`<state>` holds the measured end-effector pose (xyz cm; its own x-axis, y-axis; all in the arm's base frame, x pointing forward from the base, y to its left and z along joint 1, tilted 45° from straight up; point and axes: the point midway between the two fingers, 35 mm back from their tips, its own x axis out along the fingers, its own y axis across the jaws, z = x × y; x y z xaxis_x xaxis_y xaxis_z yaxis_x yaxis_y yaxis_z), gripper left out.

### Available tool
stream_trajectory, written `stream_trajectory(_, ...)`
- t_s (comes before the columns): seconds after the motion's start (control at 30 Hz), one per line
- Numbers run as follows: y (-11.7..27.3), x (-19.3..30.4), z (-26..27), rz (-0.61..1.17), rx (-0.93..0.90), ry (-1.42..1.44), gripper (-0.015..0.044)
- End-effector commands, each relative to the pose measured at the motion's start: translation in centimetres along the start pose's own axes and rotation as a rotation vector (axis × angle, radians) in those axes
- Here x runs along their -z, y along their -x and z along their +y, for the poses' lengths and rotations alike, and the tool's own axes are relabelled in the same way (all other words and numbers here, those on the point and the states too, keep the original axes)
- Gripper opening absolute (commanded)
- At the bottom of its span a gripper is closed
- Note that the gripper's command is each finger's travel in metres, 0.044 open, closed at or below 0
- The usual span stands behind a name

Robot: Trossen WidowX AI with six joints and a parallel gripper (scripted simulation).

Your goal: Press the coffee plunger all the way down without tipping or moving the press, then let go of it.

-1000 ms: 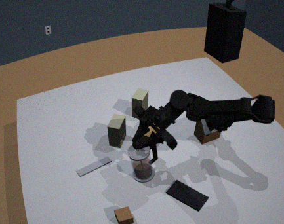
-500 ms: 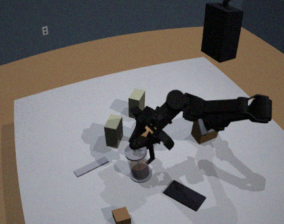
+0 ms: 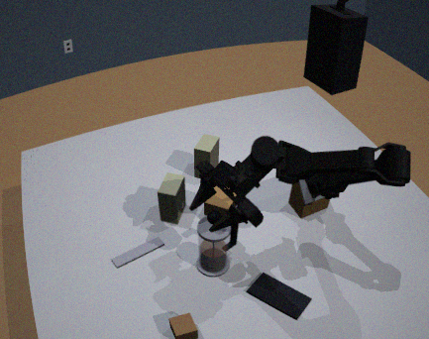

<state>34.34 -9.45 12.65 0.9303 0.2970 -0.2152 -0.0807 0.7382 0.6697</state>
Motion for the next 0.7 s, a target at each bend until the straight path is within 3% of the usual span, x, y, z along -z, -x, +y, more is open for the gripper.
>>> stream_trajectory(0.0, 0.0, 0.0, -0.1, -0.001, 0.004, 0.001, 0.044)
stream_trajectory(0.2, 0.7, -0.8, -0.2, 0.007, 0.007, 0.0, 0.044)
stream_trajectory(0.43, 5.8, -5.3, 0.4, 0.022, 0.003, -0.018, 0.044)
stream_trajectory(0.67, 6.0, -5.3, 0.4, 0.021, 0.002, -0.019, 0.044)
